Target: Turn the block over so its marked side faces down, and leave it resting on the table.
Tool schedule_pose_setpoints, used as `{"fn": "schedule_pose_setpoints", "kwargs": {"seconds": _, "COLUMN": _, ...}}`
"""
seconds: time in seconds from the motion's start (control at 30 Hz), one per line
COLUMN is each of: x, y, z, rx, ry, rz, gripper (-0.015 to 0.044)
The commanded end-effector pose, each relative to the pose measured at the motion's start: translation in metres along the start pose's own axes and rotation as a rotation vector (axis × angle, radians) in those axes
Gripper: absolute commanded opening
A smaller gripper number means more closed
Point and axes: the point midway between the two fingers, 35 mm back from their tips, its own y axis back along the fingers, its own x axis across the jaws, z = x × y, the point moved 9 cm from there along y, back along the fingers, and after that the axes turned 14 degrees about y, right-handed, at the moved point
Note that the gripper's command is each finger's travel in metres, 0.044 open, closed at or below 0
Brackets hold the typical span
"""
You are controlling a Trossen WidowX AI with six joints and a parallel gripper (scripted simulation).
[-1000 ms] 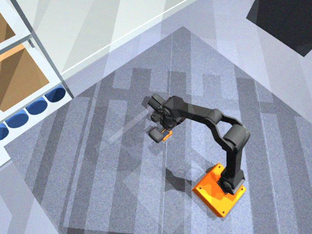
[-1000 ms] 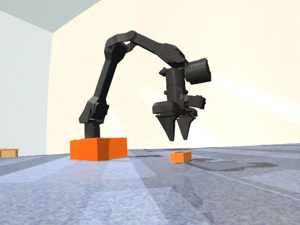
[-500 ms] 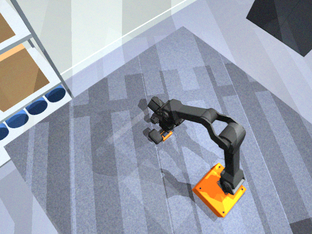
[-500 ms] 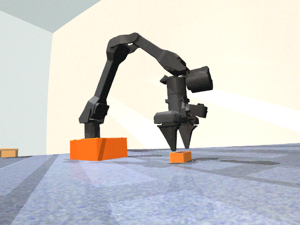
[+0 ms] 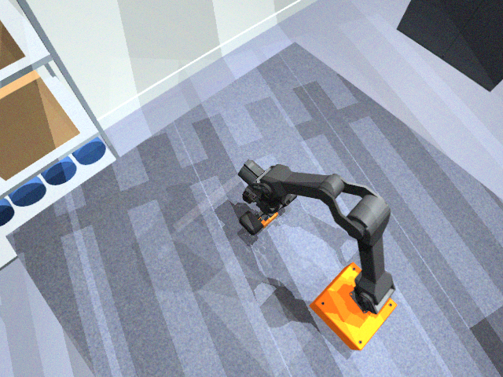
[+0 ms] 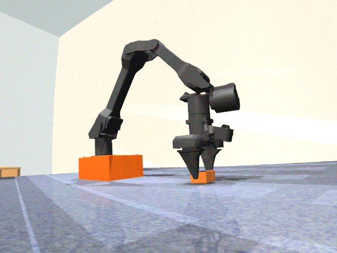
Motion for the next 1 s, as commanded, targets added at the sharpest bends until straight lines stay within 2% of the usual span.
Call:
{"fn": "schedule_pose_setpoints", "kwargs": {"seconds": 0.0, "x": 0.000, "y": -0.001, "z": 0.000, "rx": 0.000, "ry": 0.004, "rz": -0.003, "gripper": 0.0335}}
{"fn": "schedule_pose_setpoints", "kwargs": {"seconds": 0.07, "x": 0.000, "y": -0.001, "z": 0.000, "rx": 0.000, "ry": 0.004, "rz": -0.003, "gripper": 0.0282}}
{"fn": "schedule_pose_setpoints", "kwargs": {"seconds": 0.77, "x": 0.000, "y": -0.001, "z": 0.000, "rx": 0.000, "ry": 0.004, "rz": -0.003, "gripper": 0.0142}}
{"fn": "schedule_pose_setpoints", "kwargs": {"seconds": 0.93, "x": 0.000, "y": 0.024, "z": 0.000, "rx": 0.001, "ry": 0.005, "rz": -0.003, "gripper": 0.0011}}
{"fn": "schedule_pose_setpoints", "kwargs": {"seconds": 0.97, "x": 0.000, "y": 0.027, "z": 0.000, "rx": 0.000, "ry": 0.004, "rz": -0.003, "gripper": 0.0000}}
